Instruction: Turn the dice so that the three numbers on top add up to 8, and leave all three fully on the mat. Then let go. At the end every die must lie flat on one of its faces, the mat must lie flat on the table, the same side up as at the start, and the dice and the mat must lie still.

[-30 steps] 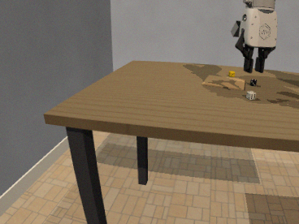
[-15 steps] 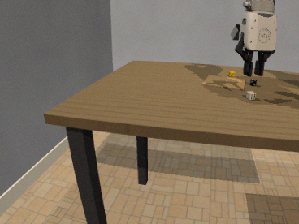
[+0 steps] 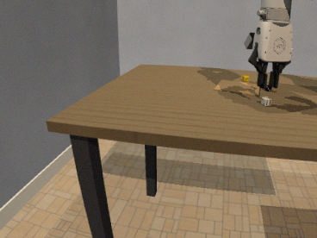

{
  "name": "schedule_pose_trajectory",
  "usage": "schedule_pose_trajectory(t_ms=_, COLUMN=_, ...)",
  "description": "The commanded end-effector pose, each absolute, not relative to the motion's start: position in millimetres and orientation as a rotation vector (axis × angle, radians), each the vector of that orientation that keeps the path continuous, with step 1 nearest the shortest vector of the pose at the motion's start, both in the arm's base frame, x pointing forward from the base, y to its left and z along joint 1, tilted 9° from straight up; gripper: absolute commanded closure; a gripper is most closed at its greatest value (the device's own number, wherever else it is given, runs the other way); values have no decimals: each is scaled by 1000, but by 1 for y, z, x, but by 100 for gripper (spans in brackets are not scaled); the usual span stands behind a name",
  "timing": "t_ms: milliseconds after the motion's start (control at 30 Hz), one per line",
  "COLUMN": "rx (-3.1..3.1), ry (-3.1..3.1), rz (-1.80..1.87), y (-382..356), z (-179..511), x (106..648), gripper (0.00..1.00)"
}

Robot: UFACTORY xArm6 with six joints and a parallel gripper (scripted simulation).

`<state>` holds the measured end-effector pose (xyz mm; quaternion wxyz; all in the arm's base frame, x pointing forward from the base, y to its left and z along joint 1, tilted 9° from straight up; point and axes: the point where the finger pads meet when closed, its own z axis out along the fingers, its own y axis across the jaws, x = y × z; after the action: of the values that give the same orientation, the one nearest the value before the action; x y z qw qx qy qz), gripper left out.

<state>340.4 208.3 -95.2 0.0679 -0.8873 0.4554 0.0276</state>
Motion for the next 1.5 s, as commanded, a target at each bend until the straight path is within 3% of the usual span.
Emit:
schedule_pose_trajectory(t_ms=0, rx=-2668, ry=1369, rz=80, y=210, z=-101, x=342, gripper=64)
schedule_pose_trajectory(t_ms=1467, rx=-2668, ry=1370, rz=80, y=212, z=-117, x=342, gripper=64)
